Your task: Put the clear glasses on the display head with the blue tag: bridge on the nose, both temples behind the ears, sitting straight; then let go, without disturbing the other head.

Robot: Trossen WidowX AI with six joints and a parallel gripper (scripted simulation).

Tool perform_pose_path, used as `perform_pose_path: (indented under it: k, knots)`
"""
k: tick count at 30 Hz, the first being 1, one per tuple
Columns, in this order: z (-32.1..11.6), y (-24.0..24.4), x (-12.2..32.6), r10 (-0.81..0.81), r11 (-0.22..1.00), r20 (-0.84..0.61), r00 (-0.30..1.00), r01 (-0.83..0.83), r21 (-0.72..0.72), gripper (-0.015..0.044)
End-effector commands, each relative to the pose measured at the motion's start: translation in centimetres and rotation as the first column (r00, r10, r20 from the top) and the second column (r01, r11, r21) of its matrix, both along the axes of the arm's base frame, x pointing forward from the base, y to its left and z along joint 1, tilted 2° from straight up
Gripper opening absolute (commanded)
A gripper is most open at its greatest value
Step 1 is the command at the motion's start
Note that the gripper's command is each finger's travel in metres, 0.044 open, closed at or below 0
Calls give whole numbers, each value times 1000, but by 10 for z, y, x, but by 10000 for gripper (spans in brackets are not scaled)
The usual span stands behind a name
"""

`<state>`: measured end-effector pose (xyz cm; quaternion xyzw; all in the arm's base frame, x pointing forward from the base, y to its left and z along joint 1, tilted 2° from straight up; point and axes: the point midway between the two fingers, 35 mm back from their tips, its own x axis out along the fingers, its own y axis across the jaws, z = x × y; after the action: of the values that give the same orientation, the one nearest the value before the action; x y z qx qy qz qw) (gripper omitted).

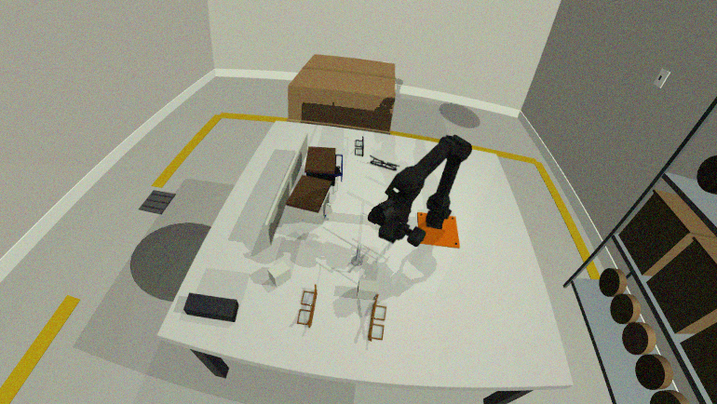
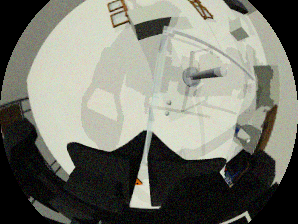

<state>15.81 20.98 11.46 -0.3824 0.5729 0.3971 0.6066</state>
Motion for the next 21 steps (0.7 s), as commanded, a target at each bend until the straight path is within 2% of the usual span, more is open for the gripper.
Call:
perform_pose_path:
  k: [1, 7, 13, 21]
  knots:
    - [18, 1, 1, -6, 1000, 7, 1000, 6, 0, 0]
    - [43, 1, 0, -6, 1000, 7, 1000, 6, 0, 0]
    - [46, -1, 2, -20, 1000, 6, 1000, 20, 1, 0]
    - [46, -21, 25, -210, 978, -1, 978, 210, 3, 0]
